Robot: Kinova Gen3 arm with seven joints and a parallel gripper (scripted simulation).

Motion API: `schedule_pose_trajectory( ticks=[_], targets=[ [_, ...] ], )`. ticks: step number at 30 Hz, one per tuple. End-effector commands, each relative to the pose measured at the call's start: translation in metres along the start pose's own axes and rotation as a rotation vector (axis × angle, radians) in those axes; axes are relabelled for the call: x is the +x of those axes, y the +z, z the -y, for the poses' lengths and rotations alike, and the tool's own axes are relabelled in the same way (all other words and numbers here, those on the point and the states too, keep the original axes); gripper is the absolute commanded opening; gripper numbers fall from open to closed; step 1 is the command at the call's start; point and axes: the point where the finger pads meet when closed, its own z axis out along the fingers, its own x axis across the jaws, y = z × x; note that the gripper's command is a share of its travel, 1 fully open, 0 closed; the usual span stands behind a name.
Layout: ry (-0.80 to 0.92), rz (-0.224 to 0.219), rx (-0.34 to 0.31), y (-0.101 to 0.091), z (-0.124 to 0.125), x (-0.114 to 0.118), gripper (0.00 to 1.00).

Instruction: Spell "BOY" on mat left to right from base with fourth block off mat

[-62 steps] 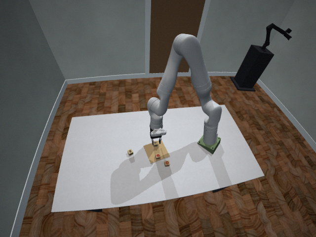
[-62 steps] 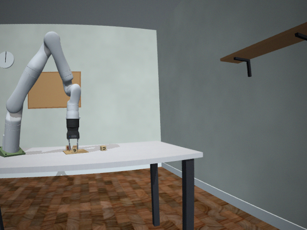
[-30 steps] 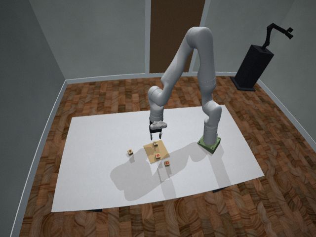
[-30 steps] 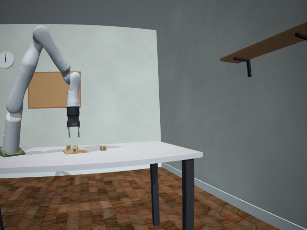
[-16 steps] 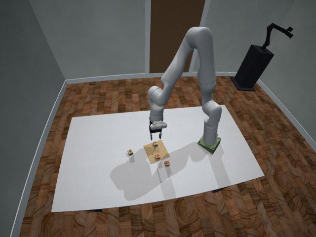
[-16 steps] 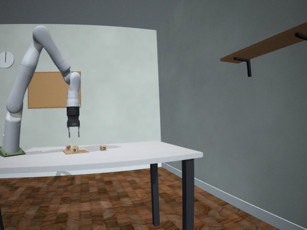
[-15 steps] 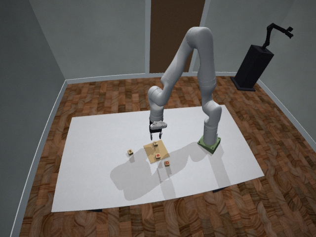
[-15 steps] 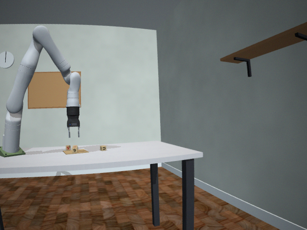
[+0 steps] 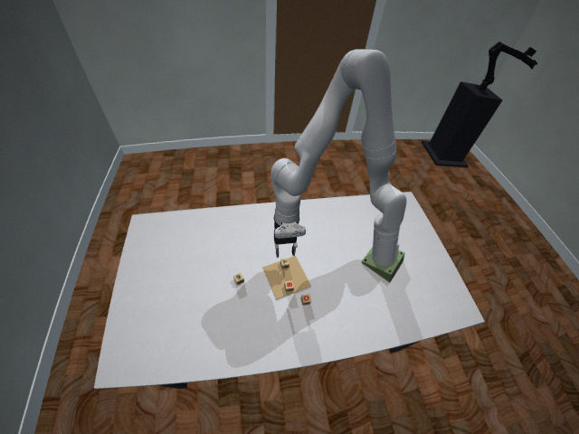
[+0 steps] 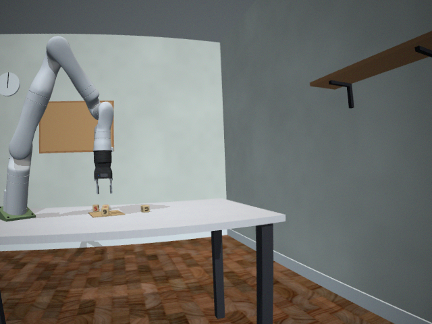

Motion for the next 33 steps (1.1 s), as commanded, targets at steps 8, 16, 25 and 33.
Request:
schedule_pose_trajectory(
  ticks=[8,16,25,33],
  targets=[
    [0.072,0.001,0.004,0.000,0.012,0.000,1.00],
    [0.178,0.004,0.007,0.001,0.025,-0.001,1.00],
    [0.340,0.008,0.009,0.002,0.045,-0.002,1.00],
    [0.509,0.012,0.010,0.003,0.064,-0.006,1.00]
  ],
)
